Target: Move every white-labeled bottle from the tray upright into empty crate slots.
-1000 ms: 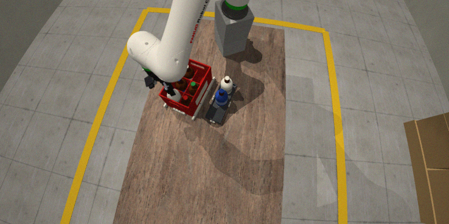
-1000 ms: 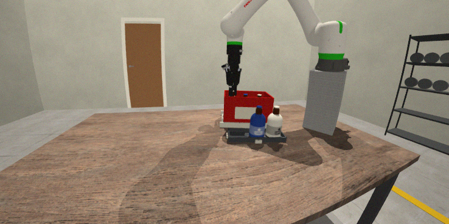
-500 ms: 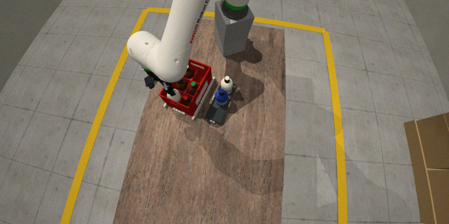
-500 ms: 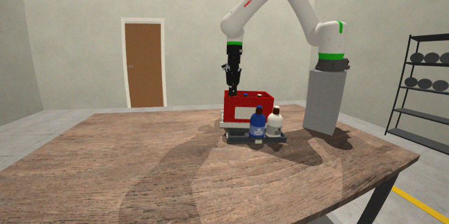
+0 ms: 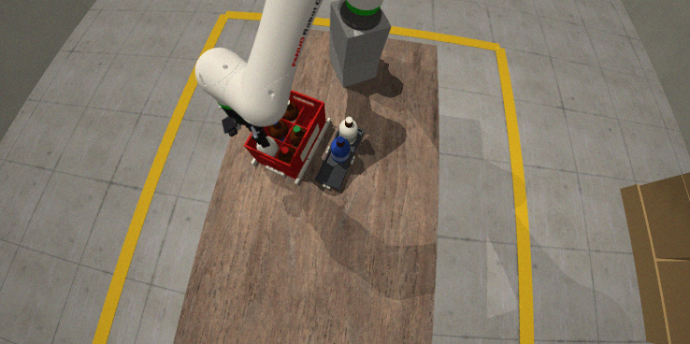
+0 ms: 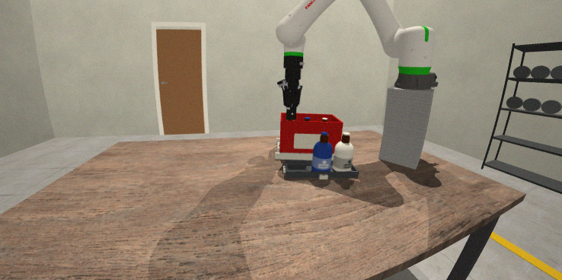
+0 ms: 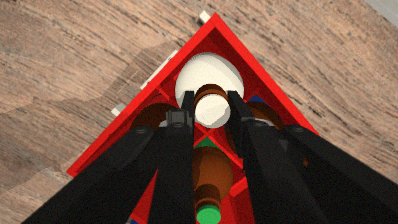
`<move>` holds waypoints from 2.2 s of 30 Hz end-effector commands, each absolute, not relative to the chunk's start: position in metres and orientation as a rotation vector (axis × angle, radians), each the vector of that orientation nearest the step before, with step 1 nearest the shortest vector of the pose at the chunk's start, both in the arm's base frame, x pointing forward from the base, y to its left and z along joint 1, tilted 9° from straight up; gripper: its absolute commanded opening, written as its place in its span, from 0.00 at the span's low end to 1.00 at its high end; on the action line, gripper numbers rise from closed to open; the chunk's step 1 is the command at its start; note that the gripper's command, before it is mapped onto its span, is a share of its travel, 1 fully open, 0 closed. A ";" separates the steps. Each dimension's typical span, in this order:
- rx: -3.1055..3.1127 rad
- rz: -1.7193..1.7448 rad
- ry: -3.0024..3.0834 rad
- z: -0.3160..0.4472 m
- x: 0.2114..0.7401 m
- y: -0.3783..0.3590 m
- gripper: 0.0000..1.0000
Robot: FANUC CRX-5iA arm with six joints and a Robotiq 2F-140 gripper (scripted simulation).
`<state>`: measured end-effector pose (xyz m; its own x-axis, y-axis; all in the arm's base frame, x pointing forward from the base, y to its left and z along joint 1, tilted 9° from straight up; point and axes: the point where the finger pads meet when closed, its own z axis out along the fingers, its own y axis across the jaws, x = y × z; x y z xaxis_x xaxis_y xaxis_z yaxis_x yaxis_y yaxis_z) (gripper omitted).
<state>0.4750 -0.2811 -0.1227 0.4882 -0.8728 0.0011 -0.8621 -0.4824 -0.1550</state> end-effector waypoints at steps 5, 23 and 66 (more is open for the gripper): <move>-2.593 -0.123 1.520 -0.122 0.476 -0.282 0.10; -2.593 -0.123 1.520 -0.122 0.476 -0.282 0.10; -2.593 -0.123 1.520 -0.136 0.478 -0.281 0.10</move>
<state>0.4770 -0.2801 -0.1362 0.4882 -0.8728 0.0011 -0.8621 -0.4824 -0.1550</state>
